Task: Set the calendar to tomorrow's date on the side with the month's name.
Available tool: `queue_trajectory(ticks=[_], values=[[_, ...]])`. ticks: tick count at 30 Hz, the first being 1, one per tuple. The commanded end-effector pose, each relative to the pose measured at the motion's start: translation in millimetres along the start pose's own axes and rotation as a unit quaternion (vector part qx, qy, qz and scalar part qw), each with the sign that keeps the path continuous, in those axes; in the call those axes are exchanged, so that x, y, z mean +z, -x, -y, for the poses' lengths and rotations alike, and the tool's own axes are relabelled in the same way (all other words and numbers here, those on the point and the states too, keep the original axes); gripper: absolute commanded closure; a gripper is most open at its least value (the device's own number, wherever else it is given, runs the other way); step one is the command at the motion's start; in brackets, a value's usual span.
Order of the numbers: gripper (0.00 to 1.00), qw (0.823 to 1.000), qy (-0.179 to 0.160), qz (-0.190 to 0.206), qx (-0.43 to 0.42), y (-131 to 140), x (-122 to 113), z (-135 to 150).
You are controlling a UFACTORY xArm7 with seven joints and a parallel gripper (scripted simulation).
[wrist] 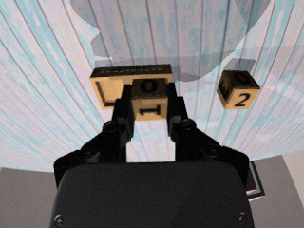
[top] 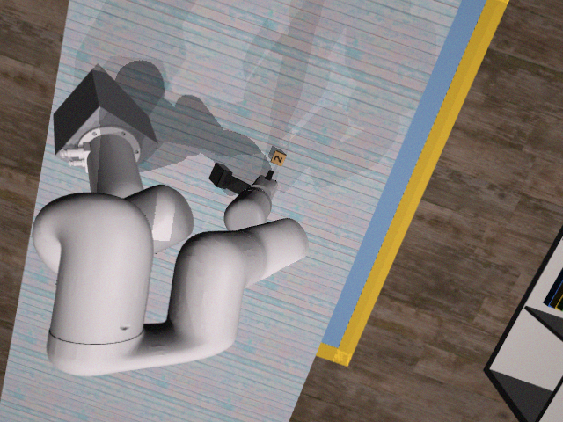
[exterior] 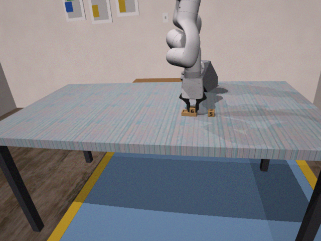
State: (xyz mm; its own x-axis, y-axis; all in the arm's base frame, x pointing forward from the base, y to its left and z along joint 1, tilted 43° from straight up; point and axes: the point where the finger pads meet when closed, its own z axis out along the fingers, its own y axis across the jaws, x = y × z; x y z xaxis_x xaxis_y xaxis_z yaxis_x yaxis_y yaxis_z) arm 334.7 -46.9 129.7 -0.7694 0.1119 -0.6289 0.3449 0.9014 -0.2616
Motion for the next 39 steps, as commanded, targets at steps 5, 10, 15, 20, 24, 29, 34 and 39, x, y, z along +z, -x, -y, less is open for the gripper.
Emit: queue_trajectory(ticks=[5,10,15,20,24,29,34,39], values=[[0.73,1.000,0.000,0.001,0.000,1,-1,0],[0.73,1.000,0.000,0.001,0.000,1,-8,0],[0.73,1.000,0.000,0.001,0.000,1,-37,0],[0.73,1.000,0.000,0.001,0.000,0,-75,0],[0.73,1.000,0.000,0.001,0.000,0,-96,0],[0.73,1.000,0.000,0.001,0.000,0,-100,0],[0.73,1.000,0.000,0.001,0.000,0,-100,0],[0.73,1.000,0.000,0.000,0.004,0,-100,0]])
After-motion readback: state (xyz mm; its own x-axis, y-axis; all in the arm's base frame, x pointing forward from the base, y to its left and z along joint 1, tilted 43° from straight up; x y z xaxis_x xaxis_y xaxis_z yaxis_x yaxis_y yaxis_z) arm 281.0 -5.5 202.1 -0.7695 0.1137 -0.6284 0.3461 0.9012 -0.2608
